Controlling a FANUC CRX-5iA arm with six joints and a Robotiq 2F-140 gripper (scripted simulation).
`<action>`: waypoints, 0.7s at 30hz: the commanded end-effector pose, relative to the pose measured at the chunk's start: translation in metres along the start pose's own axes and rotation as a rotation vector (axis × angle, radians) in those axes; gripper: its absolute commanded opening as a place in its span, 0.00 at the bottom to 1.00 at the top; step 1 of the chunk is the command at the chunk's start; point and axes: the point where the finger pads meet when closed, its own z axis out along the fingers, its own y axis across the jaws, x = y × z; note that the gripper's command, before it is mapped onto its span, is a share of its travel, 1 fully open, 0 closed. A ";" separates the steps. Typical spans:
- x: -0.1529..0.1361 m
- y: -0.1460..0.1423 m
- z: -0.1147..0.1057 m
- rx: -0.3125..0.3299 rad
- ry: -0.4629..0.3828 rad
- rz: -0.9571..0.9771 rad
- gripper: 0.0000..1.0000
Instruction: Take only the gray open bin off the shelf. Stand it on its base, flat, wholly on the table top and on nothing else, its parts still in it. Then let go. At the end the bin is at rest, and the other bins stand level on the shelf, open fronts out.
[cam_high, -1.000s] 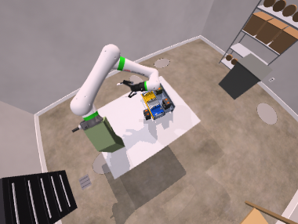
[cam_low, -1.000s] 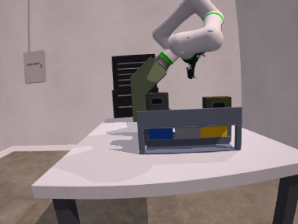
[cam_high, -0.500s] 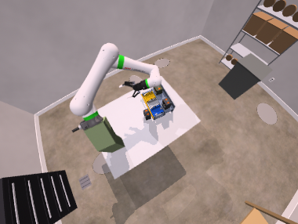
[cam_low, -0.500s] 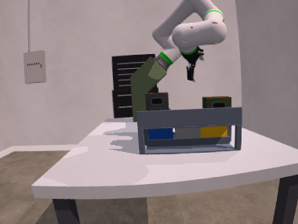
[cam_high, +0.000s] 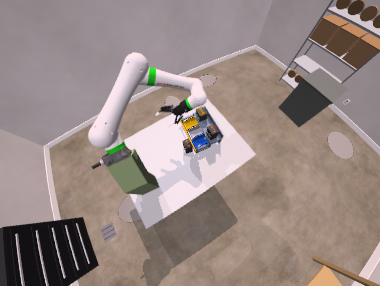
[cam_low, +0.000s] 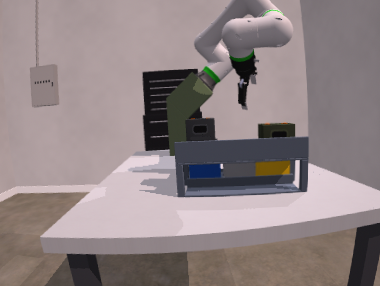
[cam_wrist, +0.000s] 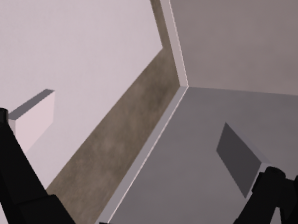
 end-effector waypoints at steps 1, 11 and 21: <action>-0.001 -0.009 -0.003 0.047 -0.001 -0.022 1.00; -0.003 -0.047 -0.017 0.235 -0.004 -0.111 1.00; -0.005 -0.085 -0.030 0.423 -0.007 -0.200 1.00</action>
